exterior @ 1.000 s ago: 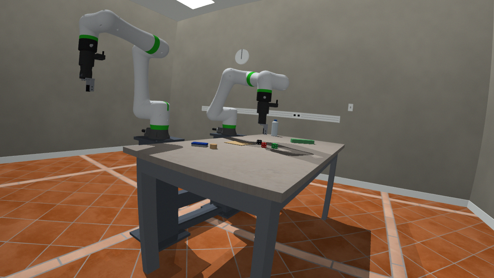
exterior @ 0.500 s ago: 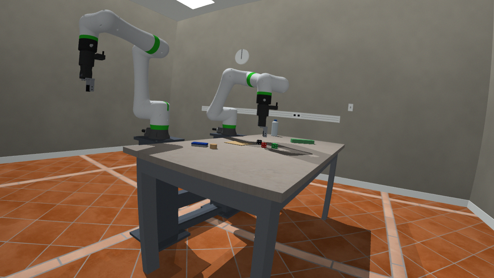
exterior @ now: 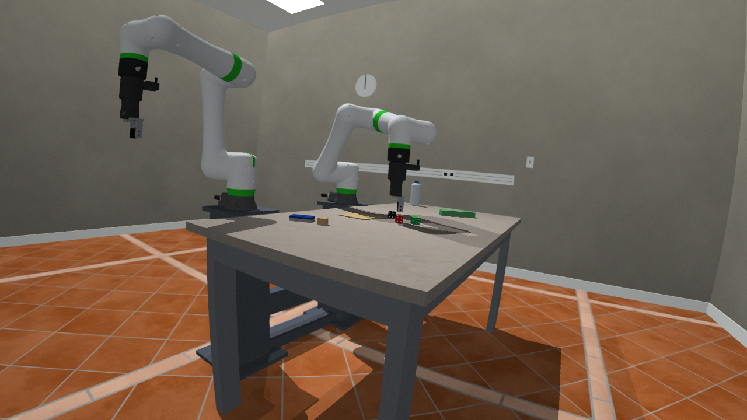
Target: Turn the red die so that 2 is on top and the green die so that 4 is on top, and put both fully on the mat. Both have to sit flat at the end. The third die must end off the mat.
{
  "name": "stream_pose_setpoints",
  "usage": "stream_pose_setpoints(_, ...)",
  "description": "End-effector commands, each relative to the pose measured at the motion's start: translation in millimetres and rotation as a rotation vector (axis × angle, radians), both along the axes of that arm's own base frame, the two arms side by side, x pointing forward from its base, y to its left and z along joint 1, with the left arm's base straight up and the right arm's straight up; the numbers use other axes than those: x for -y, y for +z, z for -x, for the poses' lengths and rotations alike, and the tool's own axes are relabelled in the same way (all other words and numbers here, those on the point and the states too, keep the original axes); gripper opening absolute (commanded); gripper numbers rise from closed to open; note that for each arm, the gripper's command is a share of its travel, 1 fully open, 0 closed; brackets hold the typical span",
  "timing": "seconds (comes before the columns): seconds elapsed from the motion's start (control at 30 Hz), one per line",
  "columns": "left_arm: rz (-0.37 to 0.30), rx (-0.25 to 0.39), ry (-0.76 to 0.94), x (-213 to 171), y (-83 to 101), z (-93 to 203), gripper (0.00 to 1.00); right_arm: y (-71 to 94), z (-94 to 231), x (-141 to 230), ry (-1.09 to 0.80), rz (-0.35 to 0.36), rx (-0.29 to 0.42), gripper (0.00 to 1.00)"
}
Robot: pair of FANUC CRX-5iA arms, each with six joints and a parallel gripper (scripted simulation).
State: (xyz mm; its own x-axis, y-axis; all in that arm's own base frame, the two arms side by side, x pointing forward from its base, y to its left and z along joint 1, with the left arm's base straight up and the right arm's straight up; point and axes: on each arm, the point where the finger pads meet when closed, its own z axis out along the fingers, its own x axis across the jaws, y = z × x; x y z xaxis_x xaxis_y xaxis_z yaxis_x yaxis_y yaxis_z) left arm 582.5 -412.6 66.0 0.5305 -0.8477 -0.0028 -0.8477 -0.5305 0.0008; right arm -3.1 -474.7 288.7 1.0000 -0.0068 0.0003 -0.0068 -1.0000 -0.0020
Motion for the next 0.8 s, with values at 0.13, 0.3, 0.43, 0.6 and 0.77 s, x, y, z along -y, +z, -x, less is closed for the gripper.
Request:
stream_pose_setpoints(0.13, 0.002, 0.002, 0.000, 0.3, -6.6, -0.5, 0.87, 0.9, 0.2, 0.3, 0.000, 0.002, 0.000, 1.00)
stream_pose_setpoints(0.3, 0.002, 0.002, 0.000, 0.3, -8.5, -0.5, 0.87, 0.9, 0.2, 0.3, 0.000, 0.002, 0.000, 1.00)
stream_pose_setpoints(0.43, 0.002, 0.002, 0.000, 0.3, -10.0, -0.5, 0.87, 0.9, 0.2, 0.3, 0.000, 0.002, 0.000, 1.00)
stream_pose_setpoints(0.6, 0.002, 0.002, 0.000, 0.3, -10.5, -0.5, 0.87, 0.9, 0.2, 0.3, 0.000, 0.002, 0.000, 1.00)
stream_pose_setpoints(0.77, 0.002, 0.002, 0.000, 0.3, -10.5, -0.5, 0.87, 0.9, 0.2, 0.3, 0.000, 0.002, 0.000, 1.00)
